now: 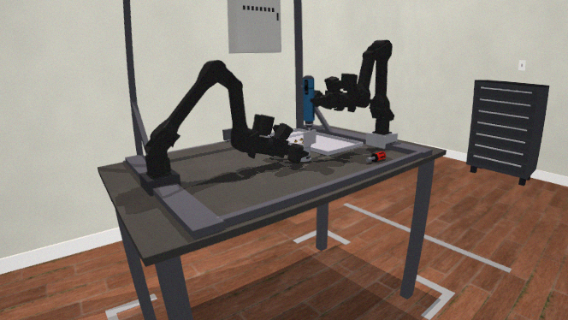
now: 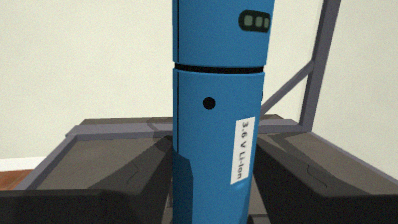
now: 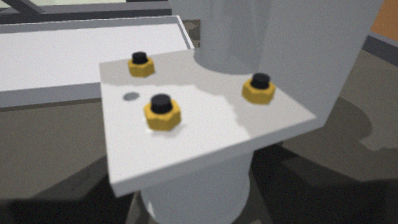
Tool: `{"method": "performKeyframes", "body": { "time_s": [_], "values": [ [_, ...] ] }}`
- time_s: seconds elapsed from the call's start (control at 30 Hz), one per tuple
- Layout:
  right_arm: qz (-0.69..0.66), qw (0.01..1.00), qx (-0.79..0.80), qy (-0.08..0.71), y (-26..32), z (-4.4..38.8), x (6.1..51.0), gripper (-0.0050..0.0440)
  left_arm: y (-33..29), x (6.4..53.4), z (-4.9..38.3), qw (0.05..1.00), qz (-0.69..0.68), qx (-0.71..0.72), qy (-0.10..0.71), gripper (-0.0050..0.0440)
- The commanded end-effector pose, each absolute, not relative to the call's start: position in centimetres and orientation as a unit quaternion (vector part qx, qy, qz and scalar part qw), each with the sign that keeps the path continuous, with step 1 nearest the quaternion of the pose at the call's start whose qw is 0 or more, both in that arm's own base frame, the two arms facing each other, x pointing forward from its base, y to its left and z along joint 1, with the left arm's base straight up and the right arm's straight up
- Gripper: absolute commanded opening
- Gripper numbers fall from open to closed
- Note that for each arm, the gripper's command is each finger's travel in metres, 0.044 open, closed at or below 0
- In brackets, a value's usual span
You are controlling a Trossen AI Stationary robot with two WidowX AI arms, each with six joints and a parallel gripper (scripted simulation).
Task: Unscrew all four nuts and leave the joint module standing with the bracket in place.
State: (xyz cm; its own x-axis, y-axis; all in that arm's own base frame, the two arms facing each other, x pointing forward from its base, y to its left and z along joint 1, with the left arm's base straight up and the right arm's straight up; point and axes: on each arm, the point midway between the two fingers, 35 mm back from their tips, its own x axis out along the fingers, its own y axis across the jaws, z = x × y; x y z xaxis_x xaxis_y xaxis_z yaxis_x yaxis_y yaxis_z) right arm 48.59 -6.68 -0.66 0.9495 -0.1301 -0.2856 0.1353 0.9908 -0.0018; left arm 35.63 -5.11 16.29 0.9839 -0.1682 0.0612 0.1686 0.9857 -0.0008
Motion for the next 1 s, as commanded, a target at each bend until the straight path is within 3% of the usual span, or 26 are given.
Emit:
{"method": "performKeyframes", "body": {
  "time_s": [0.0, 0.97],
  "values": [
    [-0.068, 0.990, 0.009, 0.124, -6.8, 1.0, 49.2, 0.0240, -5.1, 35.6, 16.4, 0.996, -0.084, -0.003, -0.031, 0.0161],
    [-0.068, 0.990, 0.009, 0.124, -6.8, 1.0, 49.2, 0.0240, -5.0, 35.7, 19.3, 0.996, -0.084, -0.004, -0.041, 0.0161]
  ]
}}
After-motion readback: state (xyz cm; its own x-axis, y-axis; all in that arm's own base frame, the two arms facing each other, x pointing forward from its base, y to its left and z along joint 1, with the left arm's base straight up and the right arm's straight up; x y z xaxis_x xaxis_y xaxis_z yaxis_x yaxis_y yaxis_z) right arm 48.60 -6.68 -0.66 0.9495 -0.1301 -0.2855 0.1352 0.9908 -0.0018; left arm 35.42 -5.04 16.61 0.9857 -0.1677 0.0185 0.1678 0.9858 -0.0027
